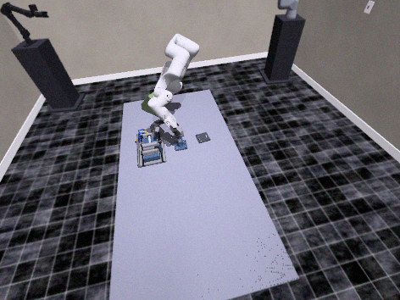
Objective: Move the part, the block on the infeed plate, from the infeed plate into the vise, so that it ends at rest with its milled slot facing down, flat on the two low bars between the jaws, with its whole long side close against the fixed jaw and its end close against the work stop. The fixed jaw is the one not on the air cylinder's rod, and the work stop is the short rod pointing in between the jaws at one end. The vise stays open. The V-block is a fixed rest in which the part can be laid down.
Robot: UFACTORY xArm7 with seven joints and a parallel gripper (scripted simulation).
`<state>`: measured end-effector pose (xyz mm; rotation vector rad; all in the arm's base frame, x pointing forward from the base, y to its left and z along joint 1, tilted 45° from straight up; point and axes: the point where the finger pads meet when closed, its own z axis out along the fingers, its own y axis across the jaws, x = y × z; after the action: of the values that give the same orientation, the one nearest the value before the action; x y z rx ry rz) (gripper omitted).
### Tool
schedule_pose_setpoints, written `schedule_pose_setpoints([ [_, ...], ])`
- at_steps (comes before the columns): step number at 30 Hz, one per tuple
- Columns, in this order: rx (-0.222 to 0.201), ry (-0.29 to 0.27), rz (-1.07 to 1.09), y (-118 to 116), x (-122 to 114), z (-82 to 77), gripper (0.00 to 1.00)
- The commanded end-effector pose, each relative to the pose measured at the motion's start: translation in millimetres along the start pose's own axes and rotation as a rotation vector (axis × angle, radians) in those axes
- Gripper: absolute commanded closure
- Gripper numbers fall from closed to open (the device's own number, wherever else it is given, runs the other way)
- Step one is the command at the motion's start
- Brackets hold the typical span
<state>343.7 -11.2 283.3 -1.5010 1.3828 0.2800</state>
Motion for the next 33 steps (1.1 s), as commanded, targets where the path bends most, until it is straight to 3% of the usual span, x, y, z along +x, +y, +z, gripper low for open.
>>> schedule_pose_setpoints([
  [1, 0.003, 0.037, -0.001, -1.0, -0.6, -1.0, 0.11],
  [33, 0.003, 0.345, -0.001, -1.0, -4.0, -0.3, 0.11],
])
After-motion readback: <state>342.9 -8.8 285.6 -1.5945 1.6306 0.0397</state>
